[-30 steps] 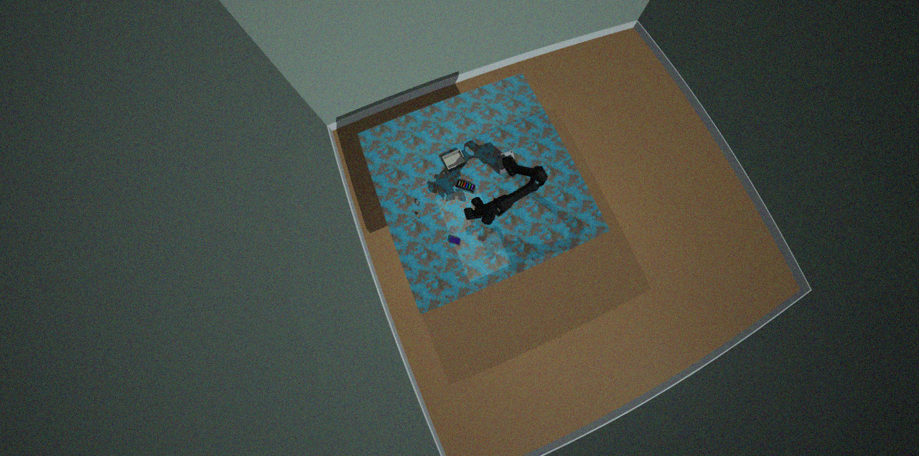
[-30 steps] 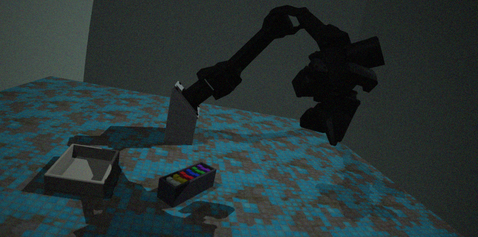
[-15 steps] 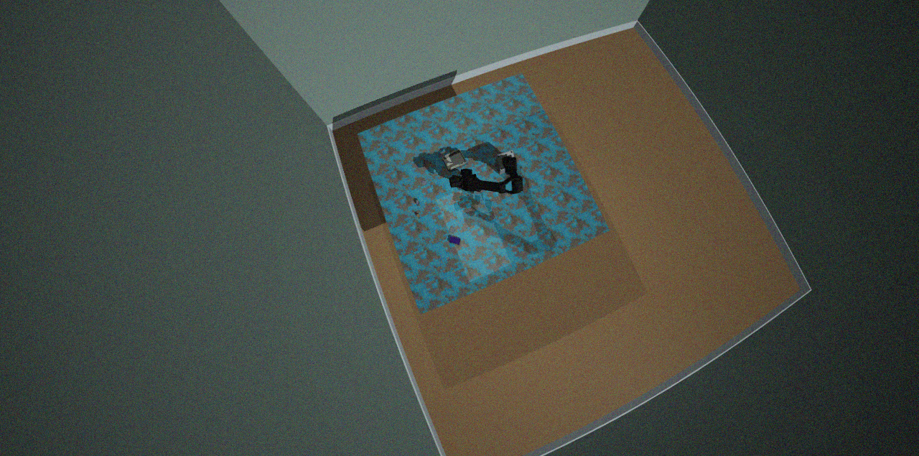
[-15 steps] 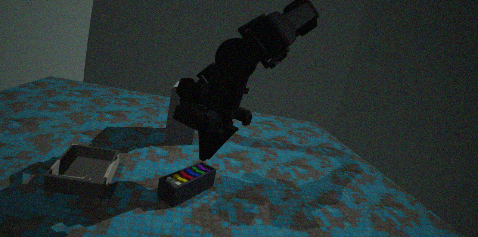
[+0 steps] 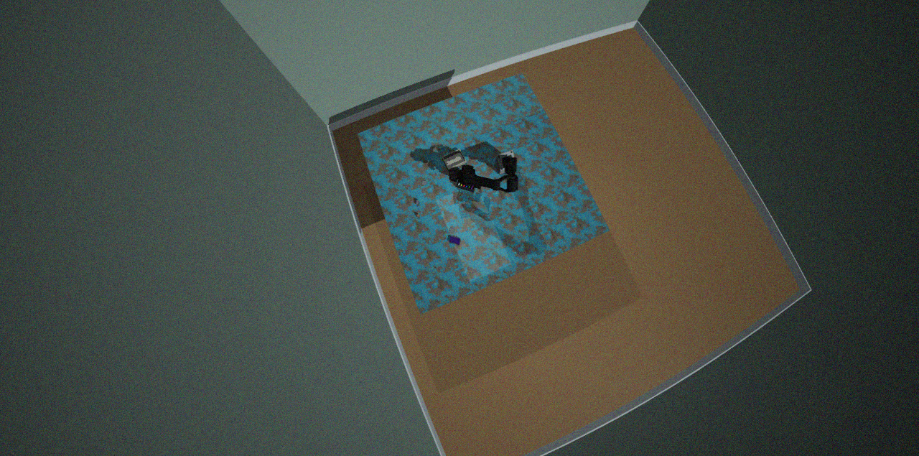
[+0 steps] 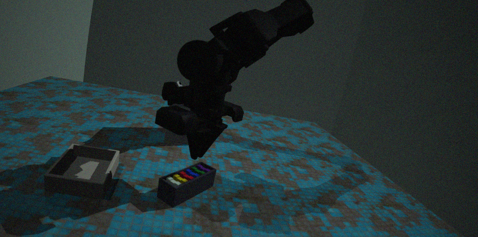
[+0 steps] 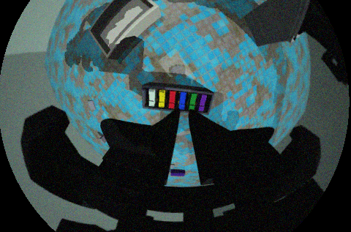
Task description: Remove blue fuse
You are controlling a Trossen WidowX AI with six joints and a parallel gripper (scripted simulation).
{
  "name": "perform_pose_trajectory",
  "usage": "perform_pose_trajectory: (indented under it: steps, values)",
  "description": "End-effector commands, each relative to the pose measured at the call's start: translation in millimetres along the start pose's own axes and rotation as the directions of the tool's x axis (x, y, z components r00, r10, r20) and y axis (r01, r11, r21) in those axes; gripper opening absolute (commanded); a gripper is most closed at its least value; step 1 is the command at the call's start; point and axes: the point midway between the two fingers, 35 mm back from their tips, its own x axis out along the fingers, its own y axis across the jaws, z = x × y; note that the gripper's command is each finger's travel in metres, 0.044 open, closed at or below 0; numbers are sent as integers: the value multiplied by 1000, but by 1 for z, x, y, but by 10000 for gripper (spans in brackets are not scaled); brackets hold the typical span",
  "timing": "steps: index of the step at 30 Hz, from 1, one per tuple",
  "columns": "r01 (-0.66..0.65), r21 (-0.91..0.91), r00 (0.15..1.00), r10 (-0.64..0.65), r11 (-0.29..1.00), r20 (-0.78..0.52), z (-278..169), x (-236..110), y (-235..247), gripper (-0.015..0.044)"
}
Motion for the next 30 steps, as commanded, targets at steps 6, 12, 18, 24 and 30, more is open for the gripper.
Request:
perform_pose_trajectory:
  steps: [6,12,18,24,30]
  values:
    - [5,6,1000,-5,1000,-3,1,10,0,61]
    - [6,6,1000,-6,1000,-3,1,16,0,61]
    - [6,6,1000,-6,1000,-4,1,21,0,61]
    - [6,6,1000,-6,1000,-4,2,27,0,61]
    - [6,6,1000,-6,1000,-4,2,29,0,61]
